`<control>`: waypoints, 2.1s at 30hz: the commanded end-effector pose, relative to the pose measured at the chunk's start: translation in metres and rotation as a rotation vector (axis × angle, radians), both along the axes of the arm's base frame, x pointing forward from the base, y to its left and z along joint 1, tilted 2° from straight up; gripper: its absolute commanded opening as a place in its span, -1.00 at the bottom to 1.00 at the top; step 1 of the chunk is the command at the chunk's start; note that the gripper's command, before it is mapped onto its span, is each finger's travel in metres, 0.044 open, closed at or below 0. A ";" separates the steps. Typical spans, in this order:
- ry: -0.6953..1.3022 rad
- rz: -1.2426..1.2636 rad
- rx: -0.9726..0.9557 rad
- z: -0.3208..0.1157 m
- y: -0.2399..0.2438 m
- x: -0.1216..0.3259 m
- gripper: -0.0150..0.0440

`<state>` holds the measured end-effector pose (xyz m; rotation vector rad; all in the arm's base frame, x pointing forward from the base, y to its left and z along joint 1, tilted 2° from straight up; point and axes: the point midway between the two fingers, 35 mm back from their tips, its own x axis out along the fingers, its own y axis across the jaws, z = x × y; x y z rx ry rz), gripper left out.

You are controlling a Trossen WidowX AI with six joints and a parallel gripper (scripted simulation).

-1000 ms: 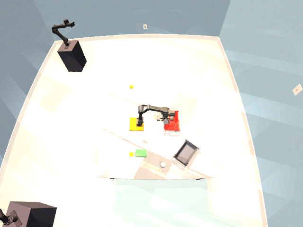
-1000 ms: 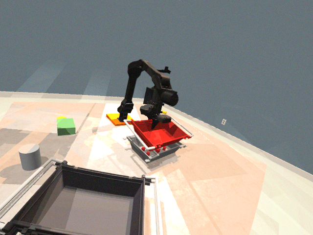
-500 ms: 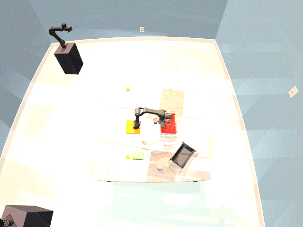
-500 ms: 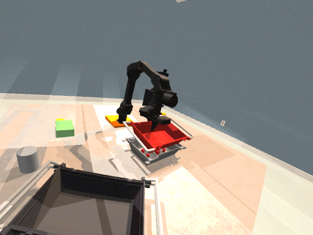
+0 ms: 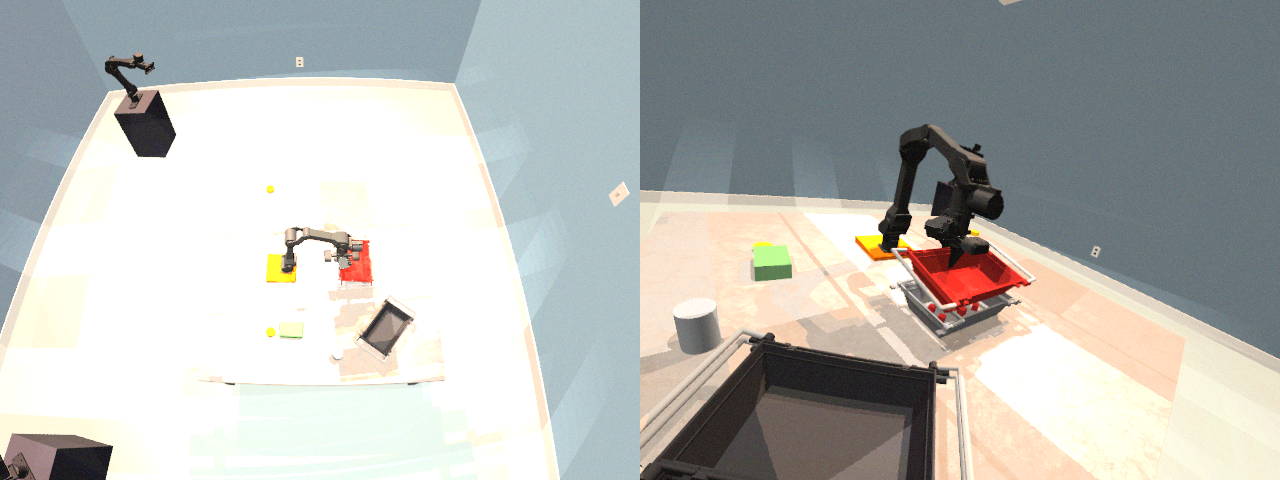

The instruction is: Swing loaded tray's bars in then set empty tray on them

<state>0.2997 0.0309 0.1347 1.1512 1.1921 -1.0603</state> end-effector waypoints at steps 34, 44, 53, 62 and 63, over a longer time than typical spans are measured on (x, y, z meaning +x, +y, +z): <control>0.021 0.003 -0.002 -0.012 -0.001 -0.006 -0.49; 0.021 0.003 -0.002 -0.012 -0.001 -0.006 -0.49; 0.021 0.003 -0.002 -0.012 -0.001 -0.006 -0.49; 0.021 0.003 -0.002 -0.012 -0.001 -0.006 -0.49; 0.021 0.003 -0.002 -0.012 -0.001 -0.006 -0.49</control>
